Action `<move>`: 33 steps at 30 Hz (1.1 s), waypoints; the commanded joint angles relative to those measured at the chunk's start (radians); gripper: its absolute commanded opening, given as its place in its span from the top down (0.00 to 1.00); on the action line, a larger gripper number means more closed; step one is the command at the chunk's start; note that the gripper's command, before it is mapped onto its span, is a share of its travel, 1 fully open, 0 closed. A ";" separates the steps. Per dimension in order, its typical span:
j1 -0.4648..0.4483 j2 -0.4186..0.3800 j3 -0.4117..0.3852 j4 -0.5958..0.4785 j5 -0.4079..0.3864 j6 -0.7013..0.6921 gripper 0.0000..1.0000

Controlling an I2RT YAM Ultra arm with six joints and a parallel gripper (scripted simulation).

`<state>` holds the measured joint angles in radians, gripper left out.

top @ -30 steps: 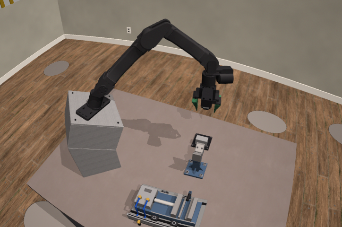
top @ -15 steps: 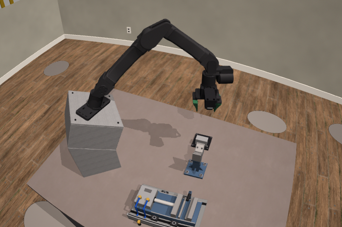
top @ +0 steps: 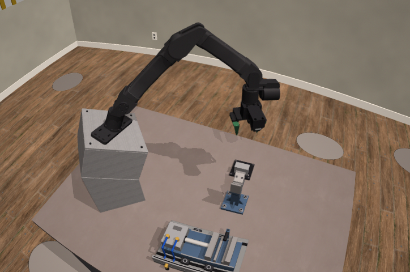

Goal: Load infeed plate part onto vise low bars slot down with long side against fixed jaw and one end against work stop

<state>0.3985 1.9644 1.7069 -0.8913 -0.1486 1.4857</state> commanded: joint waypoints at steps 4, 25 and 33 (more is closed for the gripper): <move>-0.008 -0.006 0.026 -0.014 0.012 -0.127 0.19; -0.005 -0.008 0.024 -0.013 0.014 -0.536 0.19; -0.005 -0.008 0.022 -0.012 0.014 -0.702 0.19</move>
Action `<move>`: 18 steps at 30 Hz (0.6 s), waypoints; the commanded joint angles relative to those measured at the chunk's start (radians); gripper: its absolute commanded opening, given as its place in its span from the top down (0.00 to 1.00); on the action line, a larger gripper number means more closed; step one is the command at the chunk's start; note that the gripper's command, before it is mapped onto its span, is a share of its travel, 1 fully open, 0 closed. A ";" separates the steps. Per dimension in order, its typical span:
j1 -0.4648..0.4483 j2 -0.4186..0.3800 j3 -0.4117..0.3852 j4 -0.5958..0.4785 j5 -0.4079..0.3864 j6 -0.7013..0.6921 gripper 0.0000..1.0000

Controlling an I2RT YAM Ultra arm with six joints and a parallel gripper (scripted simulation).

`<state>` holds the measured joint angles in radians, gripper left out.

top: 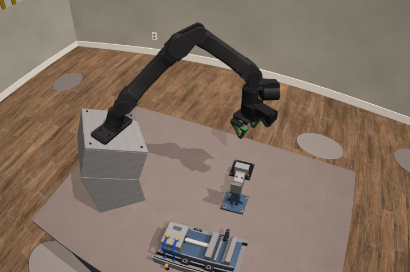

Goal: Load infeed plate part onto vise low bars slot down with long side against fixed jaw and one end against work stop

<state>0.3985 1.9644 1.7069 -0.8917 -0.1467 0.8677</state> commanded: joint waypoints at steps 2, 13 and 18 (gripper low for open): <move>-0.005 -0.008 0.022 -0.013 0.011 -0.111 0.19; -0.003 -0.009 0.016 -0.011 0.013 -0.379 0.19; -0.003 -0.009 0.015 -0.010 0.012 -0.454 0.19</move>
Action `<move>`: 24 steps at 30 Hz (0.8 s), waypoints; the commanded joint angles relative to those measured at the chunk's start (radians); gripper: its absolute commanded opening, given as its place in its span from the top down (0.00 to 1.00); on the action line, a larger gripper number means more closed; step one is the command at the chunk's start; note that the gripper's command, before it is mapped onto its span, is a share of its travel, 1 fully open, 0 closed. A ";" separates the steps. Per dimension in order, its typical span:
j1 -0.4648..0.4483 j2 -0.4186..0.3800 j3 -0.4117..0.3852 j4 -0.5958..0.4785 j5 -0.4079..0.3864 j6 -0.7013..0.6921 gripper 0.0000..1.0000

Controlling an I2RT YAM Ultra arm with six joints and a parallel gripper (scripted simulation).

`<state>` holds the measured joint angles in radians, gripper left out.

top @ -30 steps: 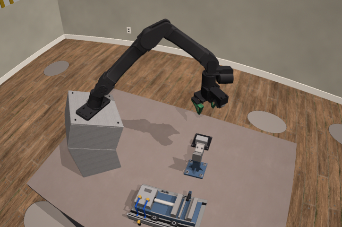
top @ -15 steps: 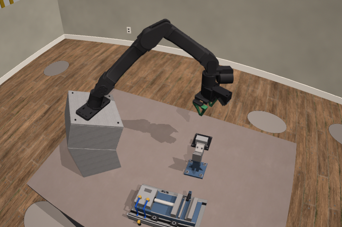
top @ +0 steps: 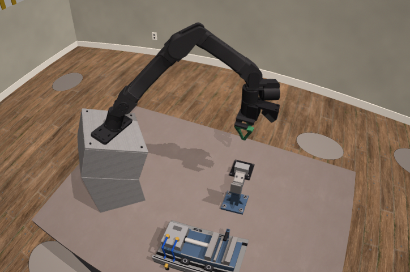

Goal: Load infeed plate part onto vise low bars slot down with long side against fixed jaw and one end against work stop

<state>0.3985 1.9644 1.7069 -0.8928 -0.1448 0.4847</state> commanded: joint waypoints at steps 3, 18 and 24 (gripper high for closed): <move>-0.003 -0.009 0.014 -0.009 0.009 -0.148 0.19; -0.001 -0.009 0.009 -0.007 0.008 -0.468 0.19; 0.000 -0.010 0.006 -0.005 0.008 -0.607 0.19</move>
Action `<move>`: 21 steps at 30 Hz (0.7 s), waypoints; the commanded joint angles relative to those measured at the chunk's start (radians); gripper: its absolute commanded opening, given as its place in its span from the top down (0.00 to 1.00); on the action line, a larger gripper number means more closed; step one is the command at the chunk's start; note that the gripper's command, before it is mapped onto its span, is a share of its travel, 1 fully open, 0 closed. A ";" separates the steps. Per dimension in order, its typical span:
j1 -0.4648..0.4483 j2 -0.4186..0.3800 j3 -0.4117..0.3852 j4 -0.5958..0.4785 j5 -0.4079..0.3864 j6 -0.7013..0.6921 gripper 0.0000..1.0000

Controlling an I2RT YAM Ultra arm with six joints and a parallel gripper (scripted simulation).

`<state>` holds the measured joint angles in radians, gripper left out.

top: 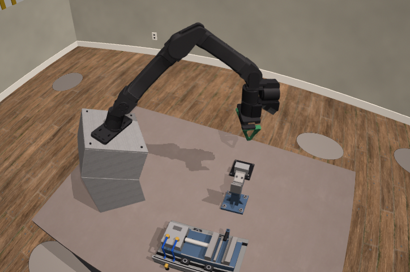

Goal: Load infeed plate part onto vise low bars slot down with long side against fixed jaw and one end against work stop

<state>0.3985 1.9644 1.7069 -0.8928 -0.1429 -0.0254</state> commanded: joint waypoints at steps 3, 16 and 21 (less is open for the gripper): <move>0.000 -0.010 0.004 -0.005 0.006 -0.165 0.19; 0.001 -0.010 0.000 -0.003 0.005 -0.403 0.19; 0.001 -0.010 -0.002 -0.002 0.005 -0.501 0.19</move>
<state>0.3985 1.9644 1.7069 -0.8928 -0.1413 -0.4397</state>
